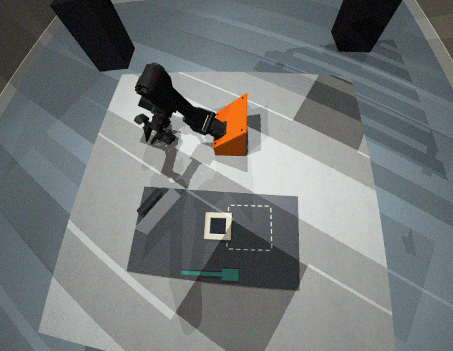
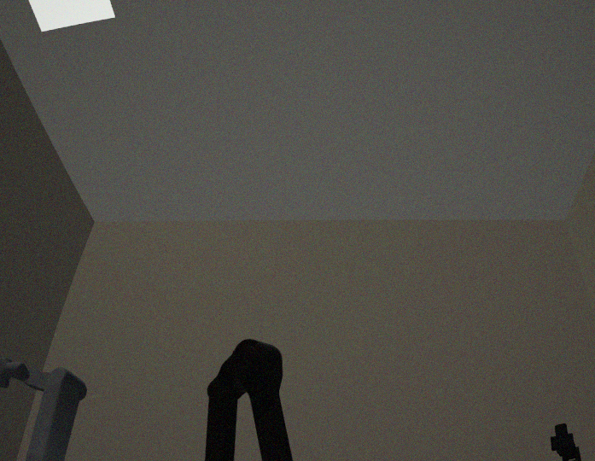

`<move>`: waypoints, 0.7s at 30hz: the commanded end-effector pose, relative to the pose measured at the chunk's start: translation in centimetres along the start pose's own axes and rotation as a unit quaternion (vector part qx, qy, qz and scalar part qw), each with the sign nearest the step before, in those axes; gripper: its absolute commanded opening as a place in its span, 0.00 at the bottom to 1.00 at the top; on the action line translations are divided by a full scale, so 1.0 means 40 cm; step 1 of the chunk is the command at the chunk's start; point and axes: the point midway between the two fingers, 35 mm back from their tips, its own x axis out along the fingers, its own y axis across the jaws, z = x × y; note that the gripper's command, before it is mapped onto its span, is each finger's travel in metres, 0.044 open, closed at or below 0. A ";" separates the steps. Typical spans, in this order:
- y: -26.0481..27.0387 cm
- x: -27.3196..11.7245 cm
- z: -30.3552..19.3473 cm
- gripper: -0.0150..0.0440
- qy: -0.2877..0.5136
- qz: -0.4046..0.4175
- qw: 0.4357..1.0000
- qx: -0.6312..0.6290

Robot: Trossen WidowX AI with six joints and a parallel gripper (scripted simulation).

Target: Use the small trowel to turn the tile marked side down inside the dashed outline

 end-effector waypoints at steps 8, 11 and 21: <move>0.012 0.066 -0.073 0.42 0.019 -0.023 0.997 -0.070; 0.012 0.081 -0.093 0.42 0.022 -0.029 0.995 -0.088; 0.007 0.121 -0.148 0.42 0.029 -0.050 0.987 -0.149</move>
